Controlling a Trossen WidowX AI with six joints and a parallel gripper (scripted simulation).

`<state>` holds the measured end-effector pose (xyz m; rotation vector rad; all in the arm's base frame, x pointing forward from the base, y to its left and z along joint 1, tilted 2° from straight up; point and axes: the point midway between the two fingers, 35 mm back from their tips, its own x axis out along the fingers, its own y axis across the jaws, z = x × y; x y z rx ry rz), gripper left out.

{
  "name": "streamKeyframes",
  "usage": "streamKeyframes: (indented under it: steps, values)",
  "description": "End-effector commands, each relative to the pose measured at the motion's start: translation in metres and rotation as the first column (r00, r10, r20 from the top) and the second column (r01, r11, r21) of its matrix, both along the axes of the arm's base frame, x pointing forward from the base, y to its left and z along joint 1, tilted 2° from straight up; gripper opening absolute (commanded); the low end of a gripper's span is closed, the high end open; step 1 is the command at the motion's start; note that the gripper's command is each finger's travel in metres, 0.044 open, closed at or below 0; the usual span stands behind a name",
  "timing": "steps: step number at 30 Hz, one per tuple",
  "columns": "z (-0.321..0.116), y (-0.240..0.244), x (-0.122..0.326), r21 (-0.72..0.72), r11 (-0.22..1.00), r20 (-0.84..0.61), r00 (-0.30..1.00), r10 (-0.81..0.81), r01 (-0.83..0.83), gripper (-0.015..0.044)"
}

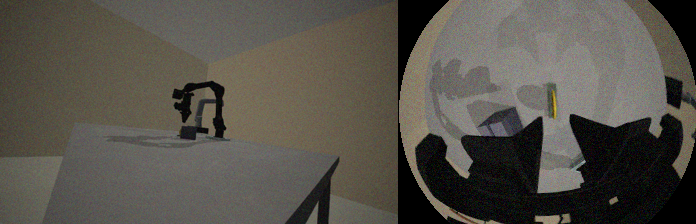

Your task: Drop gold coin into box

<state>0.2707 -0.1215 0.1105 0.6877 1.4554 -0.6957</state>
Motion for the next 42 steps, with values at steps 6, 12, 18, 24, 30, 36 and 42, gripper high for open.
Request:
streamKeyframes:
  steps: [6, 12, 18, 24, 30, 36, 42]
  values:
    - [-0.02, 0.001, -0.006, 0.0, 1.0, -0.014, 1.0, 0.003, -0.003, 0.0161]
    - [-0.025, 0.001, -0.006, 0.0, 1.0, -0.014, 1.0, 0.003, -0.003, 0.0161]
    - [-0.034, 0.001, -0.005, 0.0, 1.0, -0.014, 1.0, 0.003, -0.003, 0.0161]
    - [-0.044, 0.0, -0.005, 0.0, 1.0, -0.014, 1.0, 0.003, -0.003, 0.0161]
    - [-0.053, 0.0, -0.005, 0.0, 1.0, -0.014, 1.0, 0.003, -0.003, 0.0161]
    - [-0.063, 0.0, -0.005, 0.0, 1.0, -0.013, 1.0, 0.004, -0.004, 0.0161]
    - [-0.072, 0.0, -0.005, 0.0, 1.0, -0.013, 1.0, 0.004, -0.004, 0.0161]
